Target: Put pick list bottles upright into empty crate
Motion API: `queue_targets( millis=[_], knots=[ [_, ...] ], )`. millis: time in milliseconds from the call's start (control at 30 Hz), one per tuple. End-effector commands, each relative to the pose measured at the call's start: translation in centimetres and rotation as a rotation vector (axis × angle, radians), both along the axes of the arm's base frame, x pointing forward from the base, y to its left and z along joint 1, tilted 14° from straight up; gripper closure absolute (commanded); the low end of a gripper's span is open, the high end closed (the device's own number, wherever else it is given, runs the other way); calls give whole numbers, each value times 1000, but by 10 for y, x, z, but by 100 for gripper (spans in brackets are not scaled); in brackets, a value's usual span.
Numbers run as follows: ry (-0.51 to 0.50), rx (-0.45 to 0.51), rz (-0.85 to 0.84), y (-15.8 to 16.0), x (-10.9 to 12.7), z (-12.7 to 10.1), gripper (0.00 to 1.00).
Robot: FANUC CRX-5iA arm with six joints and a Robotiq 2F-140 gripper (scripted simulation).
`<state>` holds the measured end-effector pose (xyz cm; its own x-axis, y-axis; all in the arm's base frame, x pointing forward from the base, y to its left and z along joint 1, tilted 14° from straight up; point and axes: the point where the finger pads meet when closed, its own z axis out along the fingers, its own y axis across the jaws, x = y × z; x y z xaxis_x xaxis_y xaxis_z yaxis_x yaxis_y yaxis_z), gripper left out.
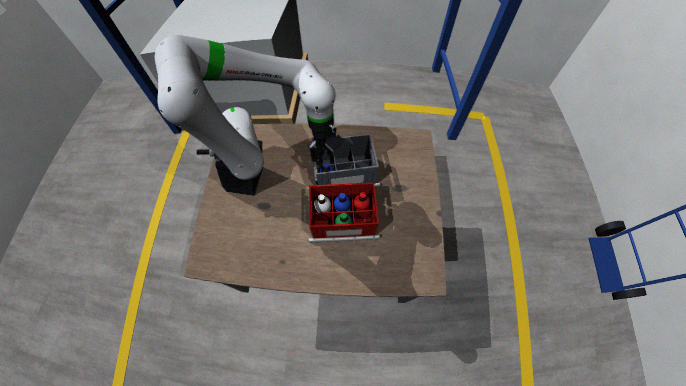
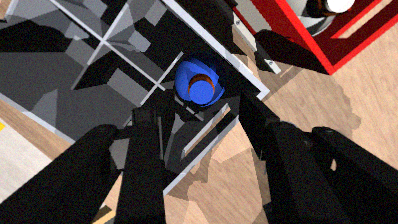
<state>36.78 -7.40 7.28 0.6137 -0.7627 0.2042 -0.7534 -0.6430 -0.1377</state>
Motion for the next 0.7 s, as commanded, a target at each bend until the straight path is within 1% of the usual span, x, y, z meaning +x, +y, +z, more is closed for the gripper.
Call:
queue_targets(
  millis=[0,200,267,367,433,667],
  knots=[
    [-1,0,0,1,-1,8,56],
    [-1,0,0,2,-5,23,56],
    [-1,0,0,2,-5,23,56],
    [-1,0,0,-11,-6,23,56],
    [-1,0,0,-11,-6,23,56],
    [-1,0,0,-45,-15,24,56]
  ],
)
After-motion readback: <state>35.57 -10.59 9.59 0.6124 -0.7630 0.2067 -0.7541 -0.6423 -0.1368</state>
